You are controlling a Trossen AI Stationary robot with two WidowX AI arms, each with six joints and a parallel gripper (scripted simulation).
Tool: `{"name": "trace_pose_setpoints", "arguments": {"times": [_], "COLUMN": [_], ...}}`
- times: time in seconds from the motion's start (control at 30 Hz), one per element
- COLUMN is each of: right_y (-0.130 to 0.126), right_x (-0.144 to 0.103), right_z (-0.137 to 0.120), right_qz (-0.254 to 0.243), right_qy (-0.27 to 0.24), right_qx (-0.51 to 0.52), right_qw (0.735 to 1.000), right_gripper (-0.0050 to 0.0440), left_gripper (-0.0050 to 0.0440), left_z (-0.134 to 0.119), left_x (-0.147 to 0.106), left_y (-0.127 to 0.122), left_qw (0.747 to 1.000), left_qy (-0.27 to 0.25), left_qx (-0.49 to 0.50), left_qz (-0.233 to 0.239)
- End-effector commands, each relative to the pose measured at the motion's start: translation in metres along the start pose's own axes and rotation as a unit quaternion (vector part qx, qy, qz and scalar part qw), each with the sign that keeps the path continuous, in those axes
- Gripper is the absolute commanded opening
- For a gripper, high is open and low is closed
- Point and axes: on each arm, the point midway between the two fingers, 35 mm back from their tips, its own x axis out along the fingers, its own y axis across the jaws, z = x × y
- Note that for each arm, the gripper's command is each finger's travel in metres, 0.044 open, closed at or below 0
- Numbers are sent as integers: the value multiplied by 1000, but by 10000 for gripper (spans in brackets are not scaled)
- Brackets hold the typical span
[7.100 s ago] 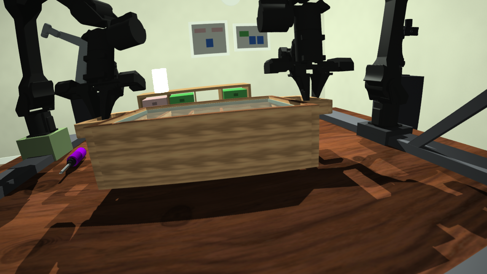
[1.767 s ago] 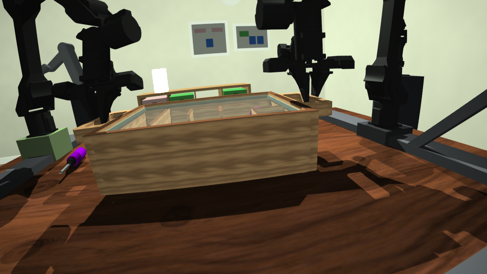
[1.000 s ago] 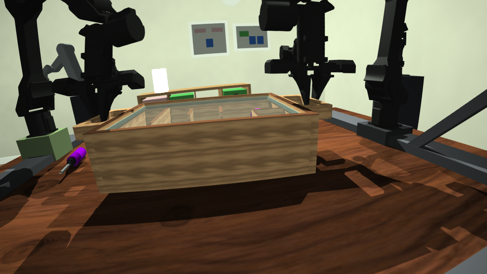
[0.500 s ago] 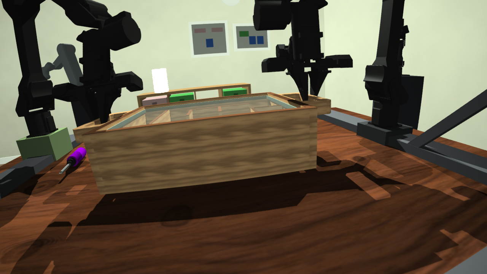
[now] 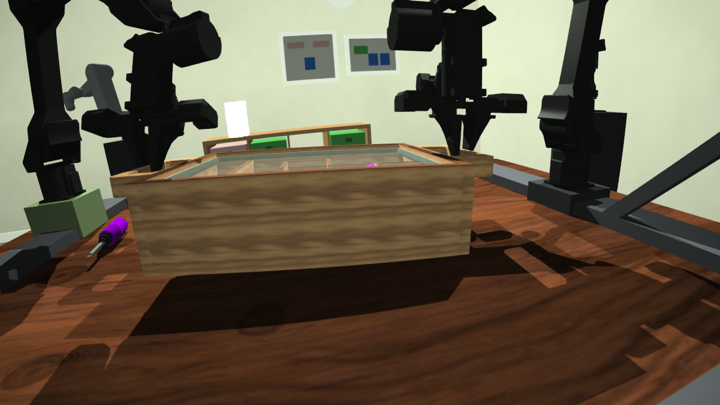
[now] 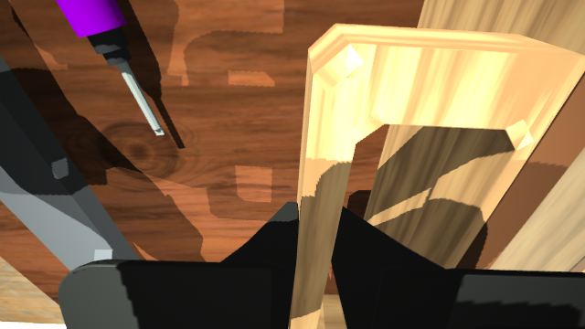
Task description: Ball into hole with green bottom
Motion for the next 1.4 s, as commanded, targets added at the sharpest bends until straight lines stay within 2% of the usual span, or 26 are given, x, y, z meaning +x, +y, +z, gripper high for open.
{"name": "trace_pose_setpoints", "arguments": {"times": [0.0,0.13,0.2,0.23,0.43,0.53,0.6,0.7,0.77,1.07,1.13,1.27,1.37], "right_y": [9,9,12,13,16,14,6,8,4,3,11,9,14], "right_x": [-14,-15,-21,-23,-33,-30,-23,-26,-18,-12,-22,-20,-25], "right_z": [0,0,2,-1,-6,-7,-7,-7,-8,-1,-1,-1,2], "right_qz": [13,15,-2,-6,-28,-26,-15,-16,-6,12,-5,4,-13], "right_qy": [8,9,23,-1,-24,-36,-43,-37,-51,-6,2,-1,21], "right_qx": [-3,-2,-2,-1,0,0,0,-1,0,-3,-2,-2,-2], "right_qw": [1000,1000,1000,1000,999,999,999,999,999,1000,1000,1000,1000], "right_gripper": [-50,-50,-50,-50,-50,-50,-50,-50,-50,-50,-50,-50,-50], "left_gripper": [-50,-50,-50,-50,-50,-50,-50,-50,-50,-50,-50,-50,-50], "left_z": [-6,-8,0,-4,-4,-10,-12,-12,-15,-11,-4,-7,1], "left_x": [-8,-10,-2,0,10,2,1,-1,-2,-14,1,-5,4], "left_y": [6,4,9,9,11,4,2,4,0,-1,8,4,10], "left_qw": [1000,1000,999,999,998,998,998,998,999,1000,999,999,999], "left_qy": [19,21,34,10,-13,-22,-30,-22,-39,8,12,12,31], "left_qx": [12,16,16,15,21,23,17,21,14,14,17,17,19], "left_qz": [-12,-16,-27,-32,-54,-60,-44,-51,-32,-23,-30,-29,-38]}}
